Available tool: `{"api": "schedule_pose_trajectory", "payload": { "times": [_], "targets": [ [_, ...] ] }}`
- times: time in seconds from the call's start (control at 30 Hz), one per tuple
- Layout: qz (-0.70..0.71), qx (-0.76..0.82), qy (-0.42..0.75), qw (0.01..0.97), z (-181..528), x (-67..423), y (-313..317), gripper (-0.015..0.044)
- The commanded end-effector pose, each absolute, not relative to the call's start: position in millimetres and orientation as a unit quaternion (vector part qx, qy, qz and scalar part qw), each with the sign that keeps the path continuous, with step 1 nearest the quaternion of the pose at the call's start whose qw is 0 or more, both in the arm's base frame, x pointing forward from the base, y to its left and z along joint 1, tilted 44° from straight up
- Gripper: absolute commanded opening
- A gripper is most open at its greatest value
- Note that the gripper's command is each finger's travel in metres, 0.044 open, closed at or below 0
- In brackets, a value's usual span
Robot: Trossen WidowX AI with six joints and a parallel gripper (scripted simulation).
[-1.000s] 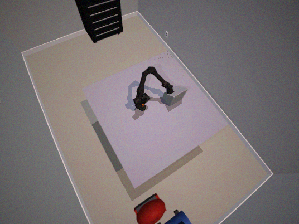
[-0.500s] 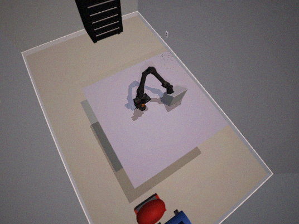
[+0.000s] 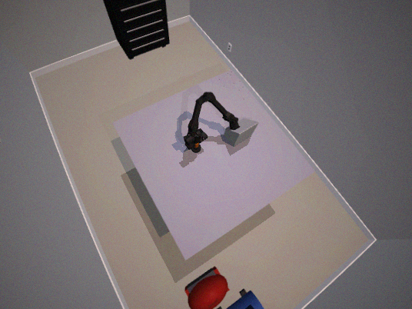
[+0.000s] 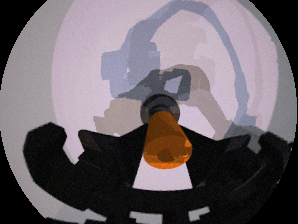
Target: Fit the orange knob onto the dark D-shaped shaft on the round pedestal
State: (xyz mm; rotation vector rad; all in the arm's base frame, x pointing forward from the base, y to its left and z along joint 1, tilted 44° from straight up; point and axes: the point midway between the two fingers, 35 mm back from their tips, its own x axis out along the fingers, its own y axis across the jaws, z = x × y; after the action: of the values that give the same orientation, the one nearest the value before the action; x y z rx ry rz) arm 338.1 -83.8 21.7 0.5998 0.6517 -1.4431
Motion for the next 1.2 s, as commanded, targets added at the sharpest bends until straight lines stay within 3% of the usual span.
{"api": "schedule_pose_trajectory", "payload": {
  "times": [0.0, 0.27, 1.17],
  "targets": [
    [-0.638, 0.266, 0.286, 0.663, 24.8, 339.5, -82.1, 0.0],
    [-0.665, 0.334, 0.218, 0.632, 24.3, 340.4, -83.0, 0.0],
    [-0.665, 0.334, 0.218, 0.632, 23.4, 339.0, -82.2, 0.0]
  ]
}}
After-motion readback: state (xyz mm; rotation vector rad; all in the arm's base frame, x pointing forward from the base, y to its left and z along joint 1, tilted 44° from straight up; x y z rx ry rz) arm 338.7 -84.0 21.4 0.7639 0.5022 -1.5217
